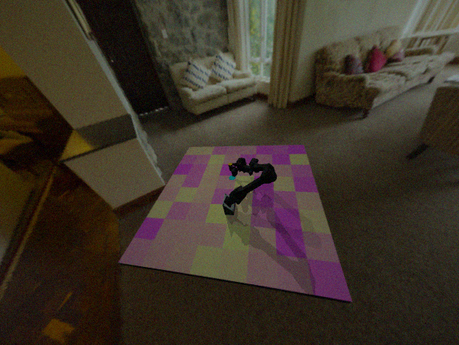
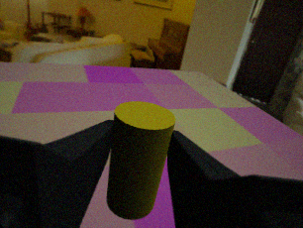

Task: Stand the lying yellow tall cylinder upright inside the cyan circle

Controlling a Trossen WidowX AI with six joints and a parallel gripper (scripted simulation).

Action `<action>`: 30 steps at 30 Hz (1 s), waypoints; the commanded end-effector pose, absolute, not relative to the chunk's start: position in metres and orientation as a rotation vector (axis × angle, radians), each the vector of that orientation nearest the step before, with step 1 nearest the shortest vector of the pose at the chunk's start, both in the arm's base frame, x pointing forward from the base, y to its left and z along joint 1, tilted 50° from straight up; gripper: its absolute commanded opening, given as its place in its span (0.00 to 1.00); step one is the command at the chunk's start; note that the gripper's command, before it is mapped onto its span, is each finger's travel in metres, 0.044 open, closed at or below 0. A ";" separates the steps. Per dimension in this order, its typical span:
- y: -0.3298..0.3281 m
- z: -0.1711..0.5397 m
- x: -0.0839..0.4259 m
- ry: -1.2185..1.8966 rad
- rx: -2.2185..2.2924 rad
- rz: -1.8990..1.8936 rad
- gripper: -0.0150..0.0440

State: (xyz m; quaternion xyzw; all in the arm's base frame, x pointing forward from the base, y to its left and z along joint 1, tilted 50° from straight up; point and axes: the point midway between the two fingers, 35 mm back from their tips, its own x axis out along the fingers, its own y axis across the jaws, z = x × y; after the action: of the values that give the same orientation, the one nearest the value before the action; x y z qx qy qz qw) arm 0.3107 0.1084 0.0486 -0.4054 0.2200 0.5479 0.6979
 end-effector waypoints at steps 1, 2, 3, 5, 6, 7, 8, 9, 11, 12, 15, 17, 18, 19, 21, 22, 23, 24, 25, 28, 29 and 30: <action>0.096 0.037 0.314 0.492 -0.904 1.226 0.43; 0.092 0.034 0.315 0.493 -0.904 1.225 0.43; 0.088 0.030 0.315 0.494 -0.905 1.225 0.43; 0.081 0.024 0.317 0.494 -0.904 1.226 0.43; 0.077 0.021 0.317 0.493 -0.904 1.226 0.43; 0.074 0.018 0.318 0.492 -0.904 1.227 0.43; 0.070 0.014 0.319 0.491 -0.903 1.227 0.43; 0.067 0.011 0.319 0.489 -0.903 1.228 0.43; 0.060 0.005 0.320 0.486 -0.901 1.229 0.43; 0.057 0.003 0.320 0.484 -0.901 1.229 0.43; 0.054 0.000 0.320 0.484 -0.900 1.229 0.43; 0.050 -0.004 0.322 0.490 -0.900 1.226 0.43; 0.047 -0.008 0.323 0.495 -0.899 1.224 0.43; 0.044 -0.011 0.324 0.500 -0.899 1.223 0.43; 0.042 -0.013 0.325 0.503 -0.899 1.222 0.43; 0.042 -0.013 0.325 0.503 -0.899 1.222 0.43; 0.042 -0.013 0.325 0.503 -0.899 1.222 0.43; 0.042 -0.013 0.325 0.503 -0.899 1.222 0.43; 0.042 -0.013 0.325 0.503 -0.899 1.222 0.43; 0.042 -0.013 0.325 0.503 -0.899 1.222 0.43; 0.042 -0.013 0.325 0.503 -0.899 1.222 0.43; 0.042 -0.013 0.325 0.503 -0.899 1.222 0.43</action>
State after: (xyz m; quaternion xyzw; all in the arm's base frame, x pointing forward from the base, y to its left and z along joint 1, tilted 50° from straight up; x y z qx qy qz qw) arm 0.3242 0.0413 -0.0135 -0.4015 0.2292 0.5467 0.6981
